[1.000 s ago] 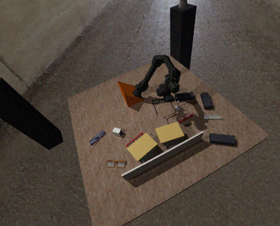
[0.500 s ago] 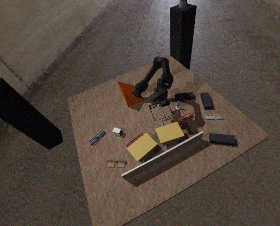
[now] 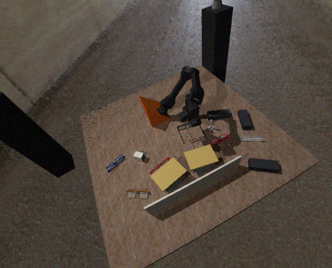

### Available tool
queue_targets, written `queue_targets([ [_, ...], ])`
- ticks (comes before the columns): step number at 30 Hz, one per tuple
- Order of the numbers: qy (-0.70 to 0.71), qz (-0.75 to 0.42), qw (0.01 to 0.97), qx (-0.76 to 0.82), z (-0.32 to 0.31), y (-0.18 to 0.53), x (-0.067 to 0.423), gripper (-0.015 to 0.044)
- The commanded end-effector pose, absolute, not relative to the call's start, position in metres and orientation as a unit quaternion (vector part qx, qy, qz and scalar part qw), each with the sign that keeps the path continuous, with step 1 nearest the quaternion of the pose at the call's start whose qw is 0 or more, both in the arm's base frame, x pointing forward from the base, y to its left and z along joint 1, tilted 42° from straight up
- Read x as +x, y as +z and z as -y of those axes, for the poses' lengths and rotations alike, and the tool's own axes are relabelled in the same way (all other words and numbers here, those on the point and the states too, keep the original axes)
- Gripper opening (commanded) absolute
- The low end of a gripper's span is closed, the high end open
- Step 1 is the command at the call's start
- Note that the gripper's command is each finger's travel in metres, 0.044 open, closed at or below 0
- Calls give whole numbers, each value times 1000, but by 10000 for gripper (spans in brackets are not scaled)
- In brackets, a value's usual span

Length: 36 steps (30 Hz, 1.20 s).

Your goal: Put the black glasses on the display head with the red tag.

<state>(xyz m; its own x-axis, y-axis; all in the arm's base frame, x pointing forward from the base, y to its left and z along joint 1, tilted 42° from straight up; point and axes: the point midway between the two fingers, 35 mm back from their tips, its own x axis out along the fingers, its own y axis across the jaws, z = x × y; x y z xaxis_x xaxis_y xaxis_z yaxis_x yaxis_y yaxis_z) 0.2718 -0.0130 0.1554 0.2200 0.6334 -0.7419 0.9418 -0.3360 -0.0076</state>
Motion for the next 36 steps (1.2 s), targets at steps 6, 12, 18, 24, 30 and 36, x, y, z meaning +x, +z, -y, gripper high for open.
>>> queue_targets([
  [6,-345,-536,228,736,6,147,272,0],
  [12,-344,-535,228,738,2,143,274,0],
  [18,-343,-535,227,738,-2,139,275,0],
  [24,-339,-536,225,740,-4,134,275,0],
  [30,-339,-536,225,740,-7,129,276,0],
  [36,-339,-536,225,740,-9,125,276,0],
])
